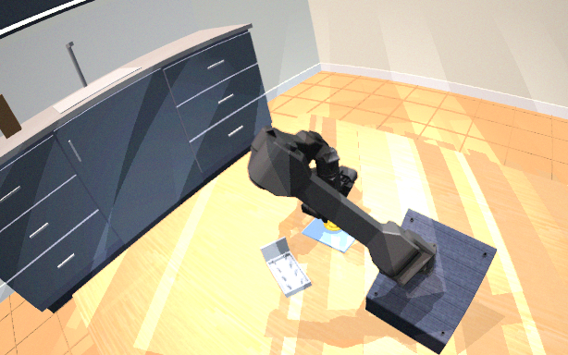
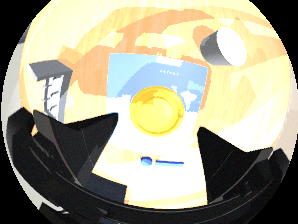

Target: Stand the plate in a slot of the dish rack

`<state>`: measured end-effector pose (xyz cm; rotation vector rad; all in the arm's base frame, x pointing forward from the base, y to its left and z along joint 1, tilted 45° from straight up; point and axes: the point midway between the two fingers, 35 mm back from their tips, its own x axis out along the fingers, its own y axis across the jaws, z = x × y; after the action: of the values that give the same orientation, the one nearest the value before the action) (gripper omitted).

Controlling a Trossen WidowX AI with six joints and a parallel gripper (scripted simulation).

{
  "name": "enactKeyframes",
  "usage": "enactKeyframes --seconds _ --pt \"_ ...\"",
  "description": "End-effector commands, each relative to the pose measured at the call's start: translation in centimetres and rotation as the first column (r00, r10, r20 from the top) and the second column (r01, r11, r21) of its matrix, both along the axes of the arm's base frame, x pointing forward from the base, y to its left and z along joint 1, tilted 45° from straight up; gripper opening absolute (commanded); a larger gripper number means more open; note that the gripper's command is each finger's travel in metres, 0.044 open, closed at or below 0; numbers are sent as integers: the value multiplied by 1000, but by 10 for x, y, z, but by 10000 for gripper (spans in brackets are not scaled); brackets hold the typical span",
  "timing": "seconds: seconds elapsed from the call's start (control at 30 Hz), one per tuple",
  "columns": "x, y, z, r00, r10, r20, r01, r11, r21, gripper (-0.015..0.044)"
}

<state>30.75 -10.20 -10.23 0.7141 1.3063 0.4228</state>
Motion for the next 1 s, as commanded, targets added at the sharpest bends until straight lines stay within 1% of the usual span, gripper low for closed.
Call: enactKeyframes --seconds 0.0,0.8,0.9,0.97 --pt "-1 7 -6 1000 -2 -7 2 1000 11 400" --pt "7 32 -29 1000 -1 -7 1 1000 15 400" --pt "7 32 -29 1000 -1 -7 1 1000 15 380" --pt "7 32 -29 1000 -1 -7 1 1000 15 377"
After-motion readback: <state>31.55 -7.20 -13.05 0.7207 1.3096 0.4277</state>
